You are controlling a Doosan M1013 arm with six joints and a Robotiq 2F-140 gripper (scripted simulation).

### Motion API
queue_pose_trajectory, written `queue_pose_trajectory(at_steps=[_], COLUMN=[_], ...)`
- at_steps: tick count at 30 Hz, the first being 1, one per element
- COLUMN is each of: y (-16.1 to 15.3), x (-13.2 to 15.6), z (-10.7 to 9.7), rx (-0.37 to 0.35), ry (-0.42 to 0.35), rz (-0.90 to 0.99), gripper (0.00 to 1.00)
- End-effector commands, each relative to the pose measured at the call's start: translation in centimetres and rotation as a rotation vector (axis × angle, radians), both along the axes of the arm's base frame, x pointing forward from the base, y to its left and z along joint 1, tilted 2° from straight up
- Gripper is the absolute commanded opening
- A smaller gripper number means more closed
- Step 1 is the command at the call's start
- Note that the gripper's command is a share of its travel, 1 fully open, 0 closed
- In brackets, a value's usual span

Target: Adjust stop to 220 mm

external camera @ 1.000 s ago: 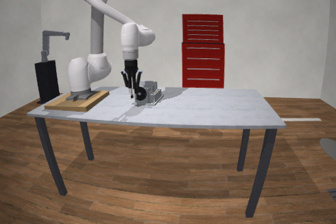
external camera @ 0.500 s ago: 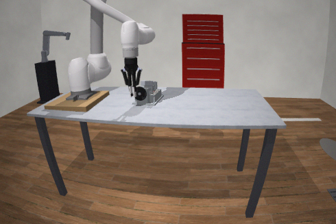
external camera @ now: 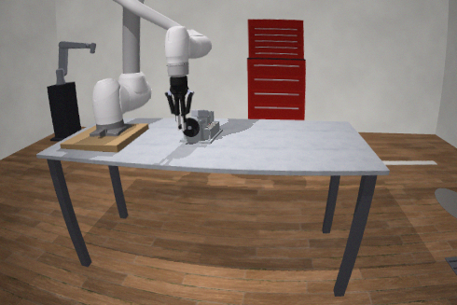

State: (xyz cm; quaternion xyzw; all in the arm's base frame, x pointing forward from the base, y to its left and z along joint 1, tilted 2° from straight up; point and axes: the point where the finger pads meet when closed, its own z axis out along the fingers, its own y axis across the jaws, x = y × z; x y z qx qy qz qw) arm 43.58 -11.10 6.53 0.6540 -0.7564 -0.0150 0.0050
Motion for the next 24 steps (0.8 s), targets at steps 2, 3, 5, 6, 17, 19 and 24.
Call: queue_pose_trajectory(at_steps=[2, 3, 5, 6, 17, 19, 24], y=[-0.03, -0.03, -0.04, -0.05, -0.08, -0.08, -0.09], x=[0.2, 0.22, 0.28, 0.31, 0.49, 0.51, 0.56], z=[0.27, 0.32, 0.38, 0.41, 0.6, 0.62, 0.68], rx=[0.0, 0.0, 0.0, 0.0, 0.0, 0.0, 0.0], ry=[-0.001, -0.001, -0.001, -0.001, -0.001, -0.001, -0.001], rz=[0.0, 0.0, 0.0, 0.0, 0.0, 0.0, 0.0], gripper=[0.04, 0.04, 0.04, 0.04, 0.04, 0.04, 0.04])
